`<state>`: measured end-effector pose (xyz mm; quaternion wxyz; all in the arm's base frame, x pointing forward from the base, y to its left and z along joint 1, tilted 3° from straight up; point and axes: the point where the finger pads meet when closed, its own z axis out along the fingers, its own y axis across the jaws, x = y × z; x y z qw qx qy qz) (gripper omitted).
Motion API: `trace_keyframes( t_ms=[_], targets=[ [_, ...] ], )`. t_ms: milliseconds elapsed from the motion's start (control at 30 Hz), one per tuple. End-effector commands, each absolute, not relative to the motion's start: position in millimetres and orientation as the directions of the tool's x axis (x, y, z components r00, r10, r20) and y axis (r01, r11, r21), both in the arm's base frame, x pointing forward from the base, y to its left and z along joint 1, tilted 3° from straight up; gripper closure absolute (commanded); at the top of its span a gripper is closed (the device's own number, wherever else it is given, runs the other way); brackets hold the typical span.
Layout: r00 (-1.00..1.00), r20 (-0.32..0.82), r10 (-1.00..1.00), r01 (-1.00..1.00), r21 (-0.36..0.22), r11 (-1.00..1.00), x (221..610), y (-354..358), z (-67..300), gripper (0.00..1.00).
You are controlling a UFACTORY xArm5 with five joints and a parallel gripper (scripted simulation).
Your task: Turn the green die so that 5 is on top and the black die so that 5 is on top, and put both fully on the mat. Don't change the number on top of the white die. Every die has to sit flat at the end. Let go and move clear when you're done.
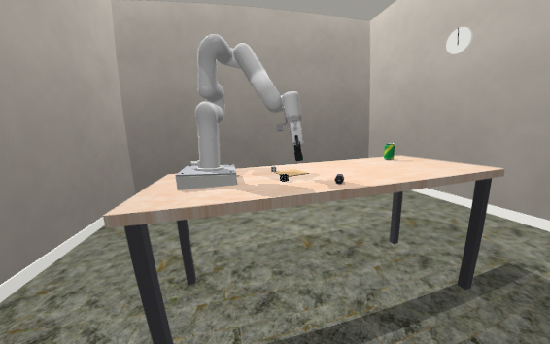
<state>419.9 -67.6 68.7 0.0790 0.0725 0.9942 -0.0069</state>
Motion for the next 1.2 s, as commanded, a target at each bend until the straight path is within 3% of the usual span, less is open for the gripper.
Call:
trace_keyframes(
  t_ms=[0, 133, 467, 567, 900, 1167],
  targets=[
    [-0.955, -0.259, 0.141, 0.147, -0.003, 0.989, 421.1, -67.7, 68.6, 0.73],
    [-0.905, -0.402, 0.136, 0.150, -0.004, 0.989, 420.5, -67.4, 68.4, 0.73],
    [-0.778, -0.617, 0.120, 0.154, -0.003, 0.988, 419.4, -66.9, 68.5, 0.73],
    [-0.774, -0.621, 0.119, 0.154, -0.003, 0.988, 419.4, -66.9, 68.5, 0.73],
    [-0.585, -0.805, 0.094, 0.157, 0.001, 0.988, 418.5, -66.4, 69.0, 0.73],
    [-0.529, -0.845, 0.086, 0.158, 0.002, 0.987, 417.1, -66.1, 68.9, 0.73]
  ],
)
